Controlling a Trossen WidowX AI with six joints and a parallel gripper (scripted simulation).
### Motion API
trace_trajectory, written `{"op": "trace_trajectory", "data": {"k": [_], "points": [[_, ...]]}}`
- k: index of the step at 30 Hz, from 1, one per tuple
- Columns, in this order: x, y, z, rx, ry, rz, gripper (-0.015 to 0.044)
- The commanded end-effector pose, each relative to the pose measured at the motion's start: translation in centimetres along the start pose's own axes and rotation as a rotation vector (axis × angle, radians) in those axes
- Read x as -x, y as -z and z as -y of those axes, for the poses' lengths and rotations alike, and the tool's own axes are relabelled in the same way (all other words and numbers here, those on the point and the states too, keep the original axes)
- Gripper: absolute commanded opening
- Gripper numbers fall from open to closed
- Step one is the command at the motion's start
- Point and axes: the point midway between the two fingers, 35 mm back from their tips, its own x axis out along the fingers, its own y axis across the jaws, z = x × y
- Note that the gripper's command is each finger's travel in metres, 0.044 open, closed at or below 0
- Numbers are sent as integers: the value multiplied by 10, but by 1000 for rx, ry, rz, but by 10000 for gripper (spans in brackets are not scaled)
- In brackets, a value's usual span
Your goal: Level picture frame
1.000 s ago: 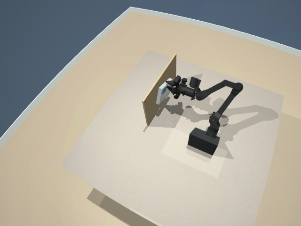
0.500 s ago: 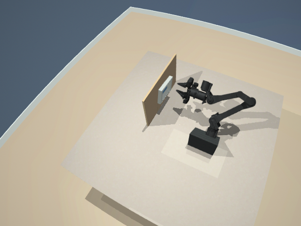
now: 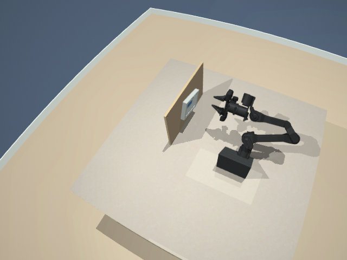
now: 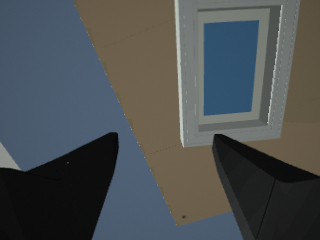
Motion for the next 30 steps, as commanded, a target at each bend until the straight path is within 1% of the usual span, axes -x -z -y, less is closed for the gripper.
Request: {"op": "trace_trajectory", "data": {"k": [1,4,6,9,10,14,30], "points": [[31,2,-4,-17,8,2,260],[53,1,-2,-24,13,2,260],[58,0,-1,-26,14,2,260],[58,0,-1,-26,14,2,260],[52,1,-3,-21,5,1,260],[58,1,0,-34,14,16,260],[58,1,0,-34,14,16,260]]}}
